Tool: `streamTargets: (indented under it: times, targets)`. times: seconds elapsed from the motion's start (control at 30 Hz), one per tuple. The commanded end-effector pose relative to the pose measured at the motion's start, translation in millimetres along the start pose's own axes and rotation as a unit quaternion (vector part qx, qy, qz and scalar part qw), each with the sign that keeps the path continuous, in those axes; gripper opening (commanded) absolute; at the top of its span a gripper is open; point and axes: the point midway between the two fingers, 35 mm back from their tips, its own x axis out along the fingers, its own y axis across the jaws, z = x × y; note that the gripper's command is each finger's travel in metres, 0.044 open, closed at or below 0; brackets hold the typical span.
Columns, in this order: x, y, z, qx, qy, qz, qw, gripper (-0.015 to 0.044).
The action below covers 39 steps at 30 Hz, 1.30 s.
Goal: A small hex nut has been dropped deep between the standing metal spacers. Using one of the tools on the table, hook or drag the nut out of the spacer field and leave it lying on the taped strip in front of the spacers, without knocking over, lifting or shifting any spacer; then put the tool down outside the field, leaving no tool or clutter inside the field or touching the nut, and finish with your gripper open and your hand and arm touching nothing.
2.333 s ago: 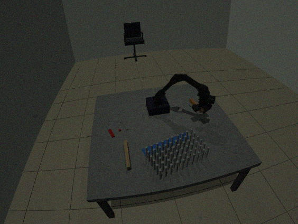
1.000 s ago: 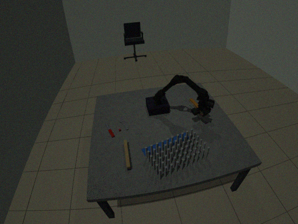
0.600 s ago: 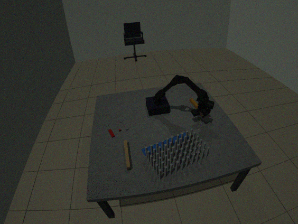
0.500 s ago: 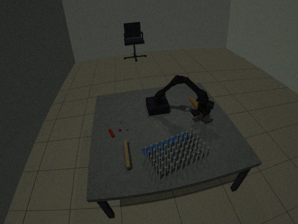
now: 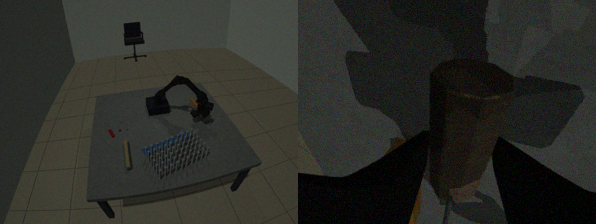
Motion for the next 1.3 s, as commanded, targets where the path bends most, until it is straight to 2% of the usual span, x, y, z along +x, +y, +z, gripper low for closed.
streamTargets:
  times: [0.0,0.73,1.27]
  targets:
    - [3.4,-0.8,-0.1,-0.003,0.002,0.002,1.000,0.0000]
    - [22.4,-9.2,1.5,-0.003,0.002,0.002,1.000,0.0000]
    - [19.9,-8.6,1.9,0.000,0.000,0.000,1.000,0.0420]
